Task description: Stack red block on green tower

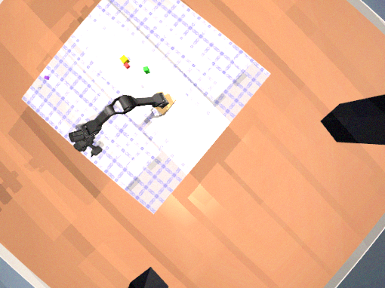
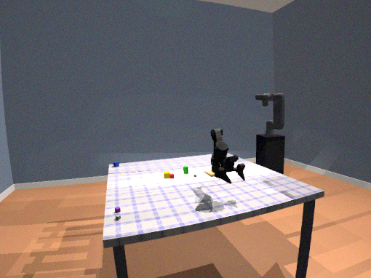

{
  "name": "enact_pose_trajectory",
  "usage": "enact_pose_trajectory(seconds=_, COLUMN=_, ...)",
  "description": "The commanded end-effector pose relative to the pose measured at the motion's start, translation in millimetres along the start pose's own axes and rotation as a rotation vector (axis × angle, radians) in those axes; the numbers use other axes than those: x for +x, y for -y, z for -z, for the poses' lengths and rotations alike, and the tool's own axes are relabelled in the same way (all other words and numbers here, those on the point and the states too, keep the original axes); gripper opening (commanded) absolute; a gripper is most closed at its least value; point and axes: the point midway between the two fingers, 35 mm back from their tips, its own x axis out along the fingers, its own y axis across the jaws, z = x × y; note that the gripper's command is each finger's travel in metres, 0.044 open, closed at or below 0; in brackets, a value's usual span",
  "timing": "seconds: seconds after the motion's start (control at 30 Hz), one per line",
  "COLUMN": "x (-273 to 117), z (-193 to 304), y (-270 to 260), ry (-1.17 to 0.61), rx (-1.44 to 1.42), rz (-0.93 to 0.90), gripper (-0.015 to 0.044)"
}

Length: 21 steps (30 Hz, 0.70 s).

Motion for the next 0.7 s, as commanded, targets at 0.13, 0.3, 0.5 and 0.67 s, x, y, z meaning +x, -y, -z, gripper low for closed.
enact_pose_trajectory(seconds=0.13, x=-59, z=53, y=92, ry=-0.116, rx=0.277, rz=0.174, gripper=0.044)
enact_pose_trajectory(seconds=0.3, x=-100, z=89, y=136, ry=-0.191, rx=0.425, rz=0.285, gripper=0.044)
enact_pose_trajectory(seconds=0.5, x=-159, z=137, y=178, ry=-0.281, rx=0.619, rz=0.42, gripper=0.044)
enact_pose_trajectory(seconds=0.67, x=-212, z=177, y=201, ry=-0.351, rx=0.78, rz=0.527, gripper=0.044)
